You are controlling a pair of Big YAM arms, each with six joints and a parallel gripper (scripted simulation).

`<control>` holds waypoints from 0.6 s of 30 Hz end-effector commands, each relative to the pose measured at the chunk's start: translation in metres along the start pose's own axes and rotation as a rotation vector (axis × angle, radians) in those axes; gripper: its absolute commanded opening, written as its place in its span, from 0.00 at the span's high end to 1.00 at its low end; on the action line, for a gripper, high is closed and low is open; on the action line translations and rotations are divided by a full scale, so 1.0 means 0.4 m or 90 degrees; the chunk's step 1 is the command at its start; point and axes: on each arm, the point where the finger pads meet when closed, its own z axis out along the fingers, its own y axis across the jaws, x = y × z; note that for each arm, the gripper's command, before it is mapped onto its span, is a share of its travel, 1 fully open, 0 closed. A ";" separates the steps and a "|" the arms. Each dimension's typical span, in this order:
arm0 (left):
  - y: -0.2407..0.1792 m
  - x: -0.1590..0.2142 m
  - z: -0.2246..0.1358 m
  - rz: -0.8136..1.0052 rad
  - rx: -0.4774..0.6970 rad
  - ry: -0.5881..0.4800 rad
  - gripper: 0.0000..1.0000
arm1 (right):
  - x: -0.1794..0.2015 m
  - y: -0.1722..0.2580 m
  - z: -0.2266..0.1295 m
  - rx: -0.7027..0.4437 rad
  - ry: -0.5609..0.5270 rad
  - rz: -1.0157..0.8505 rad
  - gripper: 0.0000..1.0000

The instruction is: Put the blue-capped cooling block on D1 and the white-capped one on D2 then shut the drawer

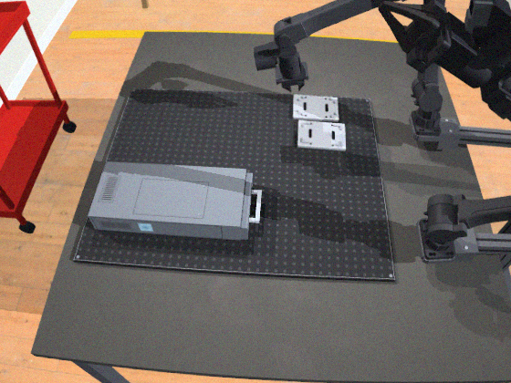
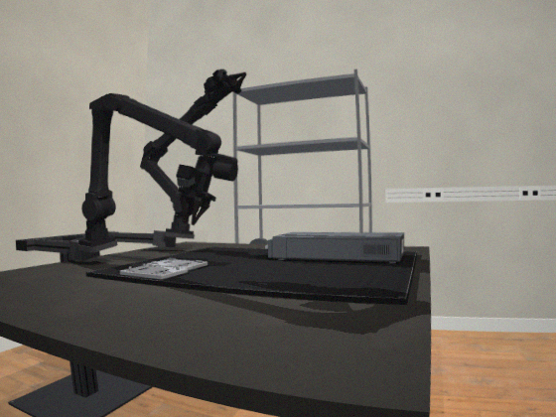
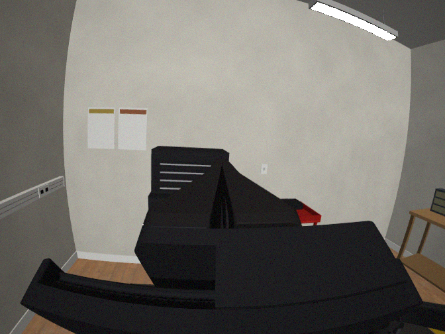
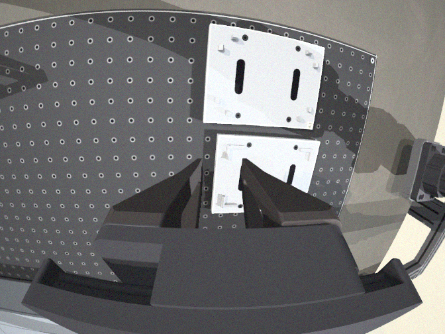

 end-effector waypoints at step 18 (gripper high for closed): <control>-0.007 -0.269 -0.108 -0.030 0.019 -0.201 1.00 | -0.012 0.024 -0.041 -0.026 0.000 0.009 0.72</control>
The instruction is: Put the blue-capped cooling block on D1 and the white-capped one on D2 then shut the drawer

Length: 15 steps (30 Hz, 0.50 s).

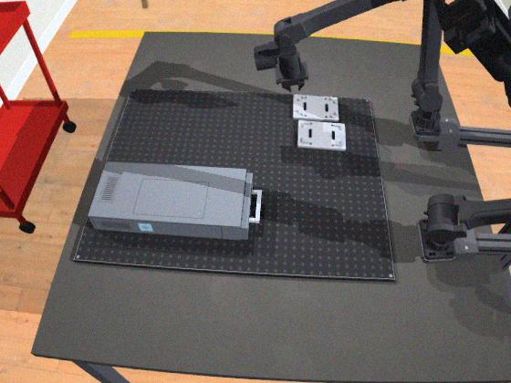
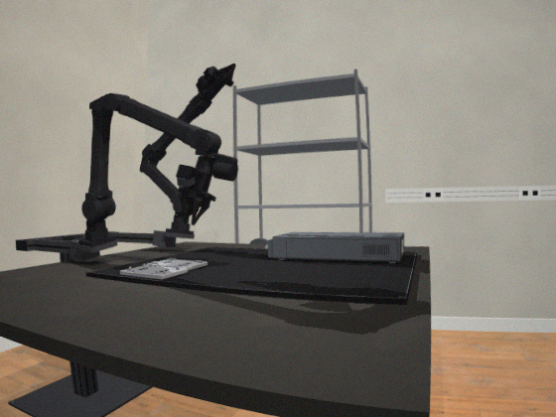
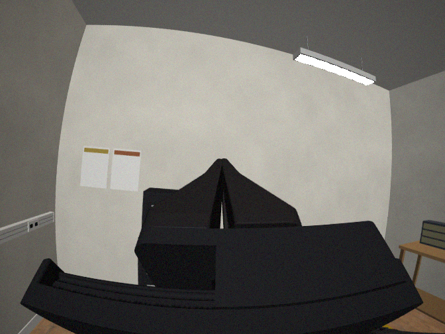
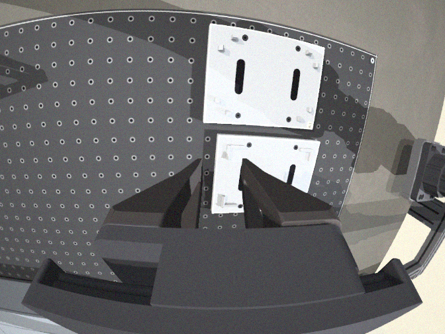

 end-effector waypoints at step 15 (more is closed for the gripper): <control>-0.003 -0.260 -0.059 -0.006 0.003 -0.037 1.00 | -0.012 0.024 -0.041 -0.026 0.000 0.009 0.72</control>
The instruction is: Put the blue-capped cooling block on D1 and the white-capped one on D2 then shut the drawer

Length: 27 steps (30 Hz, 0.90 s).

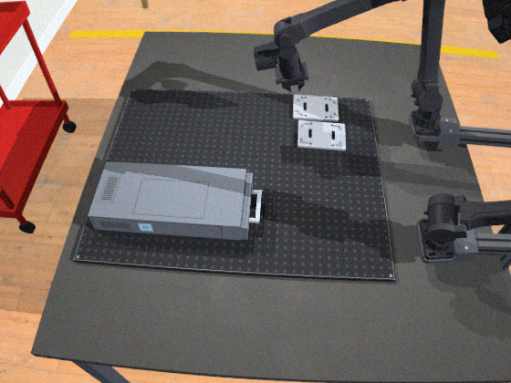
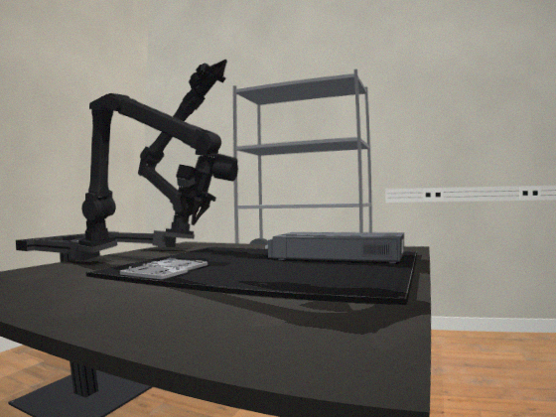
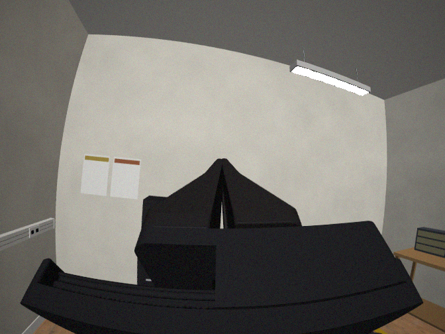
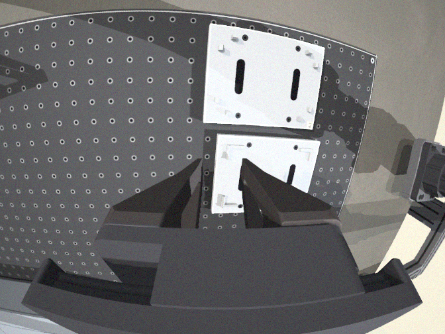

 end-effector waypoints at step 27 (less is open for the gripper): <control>0.018 -0.364 -0.150 -0.040 0.015 -0.160 1.00 | -0.012 0.024 -0.041 -0.026 0.000 0.009 0.72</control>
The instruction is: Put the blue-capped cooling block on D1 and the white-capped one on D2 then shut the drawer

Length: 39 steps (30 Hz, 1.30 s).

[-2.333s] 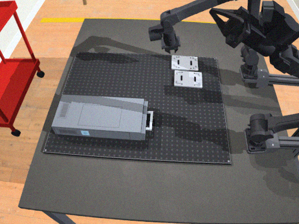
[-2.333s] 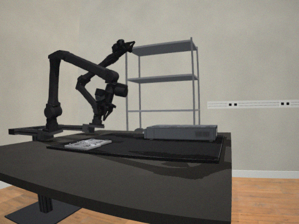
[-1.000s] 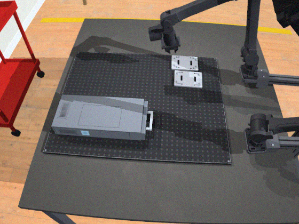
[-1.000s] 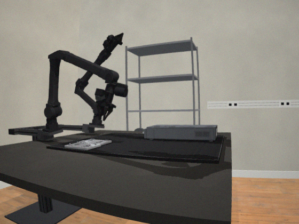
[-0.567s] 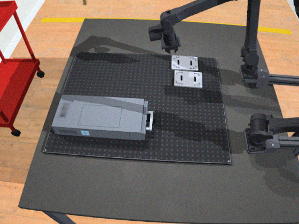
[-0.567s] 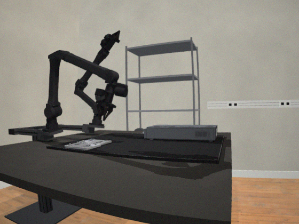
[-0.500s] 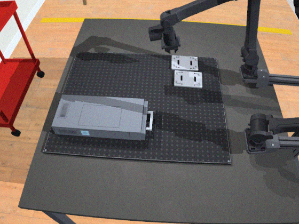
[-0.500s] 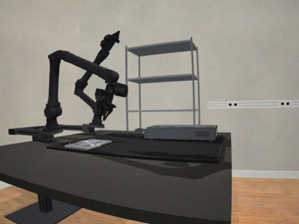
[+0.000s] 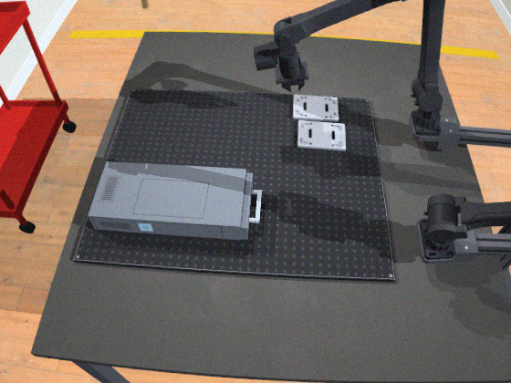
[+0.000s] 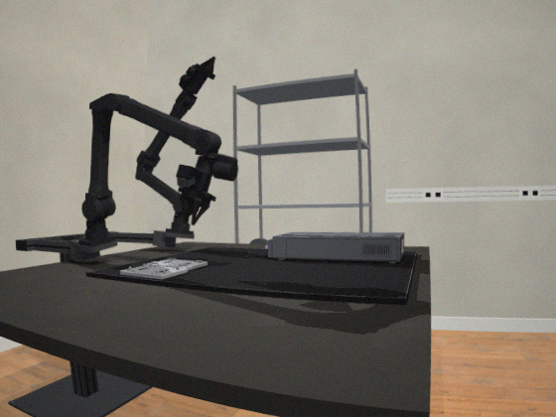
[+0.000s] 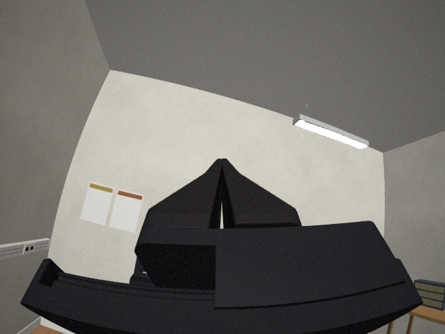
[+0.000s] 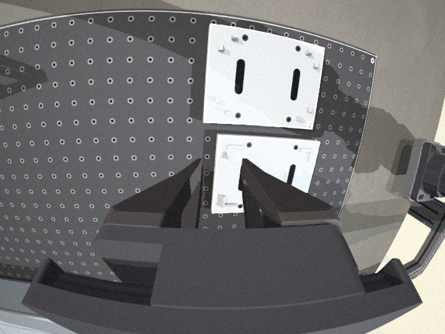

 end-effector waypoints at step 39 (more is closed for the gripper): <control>0.043 -0.446 -0.187 -0.111 0.080 -0.258 1.00 | -0.012 0.024 -0.041 -0.026 0.000 0.009 0.72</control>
